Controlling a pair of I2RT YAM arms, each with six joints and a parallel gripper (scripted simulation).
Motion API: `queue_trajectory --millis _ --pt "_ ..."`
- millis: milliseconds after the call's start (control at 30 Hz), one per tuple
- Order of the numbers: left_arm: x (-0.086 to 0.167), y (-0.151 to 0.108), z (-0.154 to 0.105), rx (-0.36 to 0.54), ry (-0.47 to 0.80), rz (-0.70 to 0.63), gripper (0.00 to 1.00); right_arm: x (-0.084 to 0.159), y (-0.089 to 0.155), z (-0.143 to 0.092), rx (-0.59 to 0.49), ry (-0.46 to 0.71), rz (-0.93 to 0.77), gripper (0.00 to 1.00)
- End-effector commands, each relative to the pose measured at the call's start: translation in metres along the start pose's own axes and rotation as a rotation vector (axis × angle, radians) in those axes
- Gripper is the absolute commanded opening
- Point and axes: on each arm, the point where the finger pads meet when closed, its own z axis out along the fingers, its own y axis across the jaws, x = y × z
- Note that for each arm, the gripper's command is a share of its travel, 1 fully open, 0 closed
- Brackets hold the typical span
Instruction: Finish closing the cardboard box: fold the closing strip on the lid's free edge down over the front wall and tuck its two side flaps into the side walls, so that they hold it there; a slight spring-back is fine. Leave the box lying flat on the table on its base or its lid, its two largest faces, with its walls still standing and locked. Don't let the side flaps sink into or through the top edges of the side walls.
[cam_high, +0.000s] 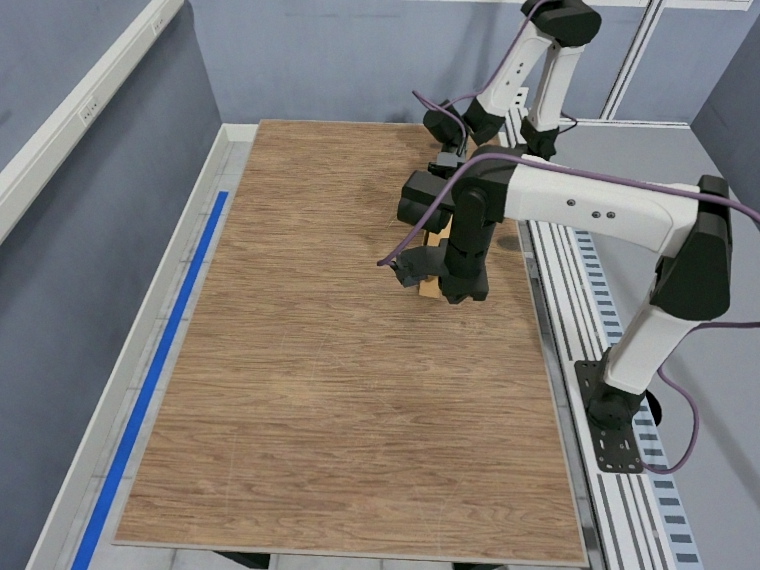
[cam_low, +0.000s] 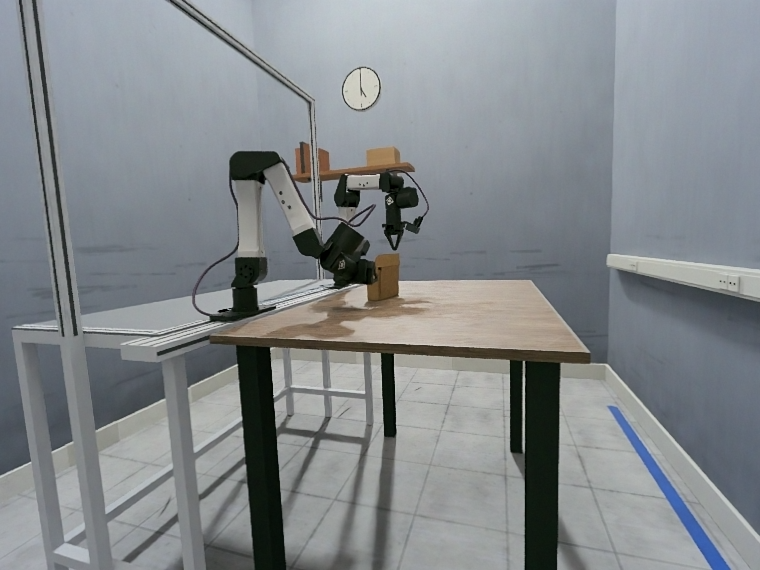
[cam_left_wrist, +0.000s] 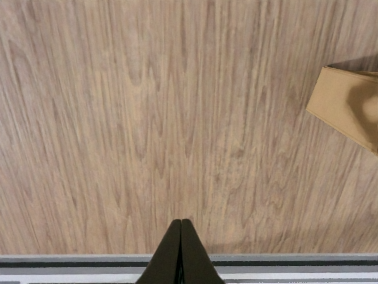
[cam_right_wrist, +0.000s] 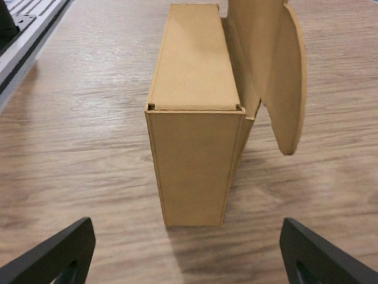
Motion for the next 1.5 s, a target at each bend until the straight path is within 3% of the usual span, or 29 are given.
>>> queue_trajectory --millis 0,1467 --pt "0.007 -0.002 0.005 -0.007 0.037 0.019 0.01 0.005 0.001 0.004 0.007 0.006 0.014 0.8" --pt "0.007 -0.002 0.005 -0.007 0.037 0.019 0.01 -0.005 -0.01 0.03 0.022 -0.009 -0.007 0.8"
